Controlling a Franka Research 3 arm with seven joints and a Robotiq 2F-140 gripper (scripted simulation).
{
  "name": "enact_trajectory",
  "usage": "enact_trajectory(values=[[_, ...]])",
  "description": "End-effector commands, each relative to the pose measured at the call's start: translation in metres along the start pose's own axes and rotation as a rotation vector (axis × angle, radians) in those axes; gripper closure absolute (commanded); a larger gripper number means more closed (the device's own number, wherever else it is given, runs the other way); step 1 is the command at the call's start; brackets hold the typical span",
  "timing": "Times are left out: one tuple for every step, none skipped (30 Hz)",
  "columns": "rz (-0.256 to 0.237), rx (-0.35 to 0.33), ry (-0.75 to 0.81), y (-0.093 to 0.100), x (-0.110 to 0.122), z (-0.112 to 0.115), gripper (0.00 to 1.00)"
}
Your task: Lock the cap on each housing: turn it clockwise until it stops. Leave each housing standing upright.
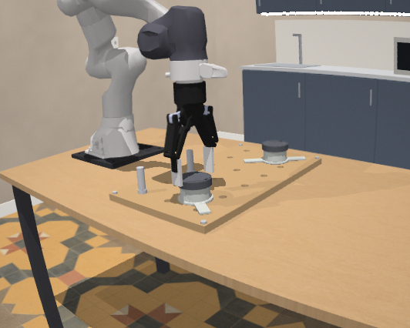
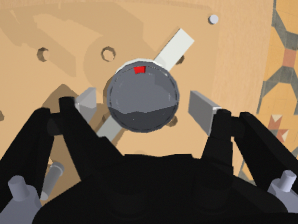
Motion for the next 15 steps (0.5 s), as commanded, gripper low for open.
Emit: enact_trajectory(values=[[0.002, 0.003, -0.004, -0.0019, -0.0003, -0.0011, 0.22], [0.002, 0.003, -0.004, -0.0021, -0.0003, -0.0011, 0.22], [0.002, 0.003, -0.004, -0.0024, -0.0003, -0.0011, 0.22], [0.002, 0.003, -0.004, -0.0026, -0.0003, -0.0011, 0.22], [0.002, 0.003, -0.004, -0.0027, -0.0003, -0.0012, 0.22], [0.002, 0.003, -0.004, -0.0029, -0.0003, -0.0012, 0.22], [0.002, 0.003, -0.004, -0.0030, -0.0003, -0.0012, 0.22], [0.002, 0.003, -0.004, -0.0030, -0.0003, -0.0012, 0.22], [0.002, 0.003, -0.004, -0.0031, -0.0003, -0.0012, 0.22], [0.002, 0.003, -0.004, -0.0031, -0.0003, -0.0012, 0.22], [0.002, 0.003, -0.004, -0.0031, -0.0003, -0.0012, 0.22], [0.002, 0.003, -0.004, -0.0032, -0.0003, -0.0012, 0.22], [0.002, 0.003, -0.004, -0.0032, -0.0003, -0.0012, 0.22], [0.002, 0.003, -0.004, -0.0032, -0.0003, -0.0012, 0.22], [0.002, 0.003, -0.004, -0.0032, -0.0003, -0.0012, 0.22]])
Point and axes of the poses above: the point where the finger pads meet when closed, its own y axis back along the fingers, its own x axis across the jaws, z = x × y, the point moved 1 cm from there along y, back along the fingers, and after that the axes turned 6 degrees about y, right-handed, at the moved point
